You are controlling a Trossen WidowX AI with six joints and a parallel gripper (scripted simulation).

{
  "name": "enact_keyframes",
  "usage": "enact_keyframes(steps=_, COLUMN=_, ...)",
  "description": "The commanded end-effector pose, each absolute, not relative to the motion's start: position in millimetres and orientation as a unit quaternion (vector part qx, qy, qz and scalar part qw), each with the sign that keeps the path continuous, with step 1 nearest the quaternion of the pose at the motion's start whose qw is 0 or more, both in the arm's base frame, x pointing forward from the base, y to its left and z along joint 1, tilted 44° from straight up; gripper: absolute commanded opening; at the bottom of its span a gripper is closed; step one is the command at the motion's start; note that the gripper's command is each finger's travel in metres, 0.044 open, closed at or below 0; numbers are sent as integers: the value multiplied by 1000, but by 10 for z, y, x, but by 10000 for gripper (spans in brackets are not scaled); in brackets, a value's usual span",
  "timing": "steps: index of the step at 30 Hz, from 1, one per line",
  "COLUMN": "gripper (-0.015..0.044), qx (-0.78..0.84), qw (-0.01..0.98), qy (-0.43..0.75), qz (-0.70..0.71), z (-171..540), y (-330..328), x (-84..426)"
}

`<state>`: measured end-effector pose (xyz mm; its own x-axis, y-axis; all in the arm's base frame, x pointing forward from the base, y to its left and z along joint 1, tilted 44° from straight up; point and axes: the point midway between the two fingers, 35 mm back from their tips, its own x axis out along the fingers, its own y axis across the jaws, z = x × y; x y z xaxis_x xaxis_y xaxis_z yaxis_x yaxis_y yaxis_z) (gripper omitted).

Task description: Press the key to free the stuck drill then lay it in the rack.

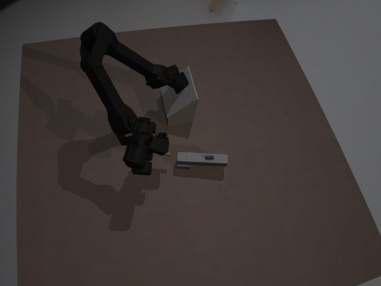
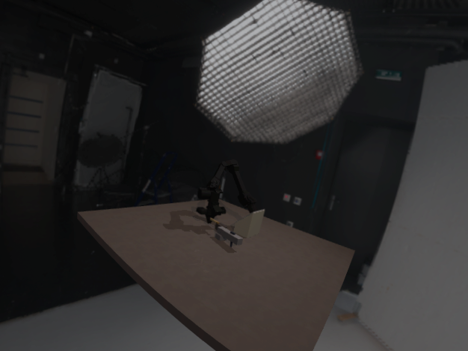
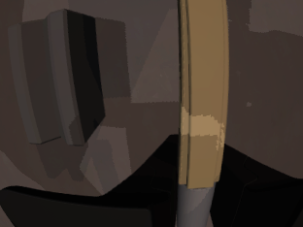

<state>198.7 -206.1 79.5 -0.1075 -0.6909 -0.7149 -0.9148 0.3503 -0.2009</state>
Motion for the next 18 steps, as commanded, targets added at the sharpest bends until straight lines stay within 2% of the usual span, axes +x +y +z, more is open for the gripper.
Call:
enact_keyframes(steps=1, gripper=0, qx=-550, qw=379, qy=730, qz=146, z=818, y=-2044, x=1994)
enact_keyframes(steps=18, gripper=0, qx=-550, qw=379, qy=729, qz=146, z=894, y=-1965, x=2009)
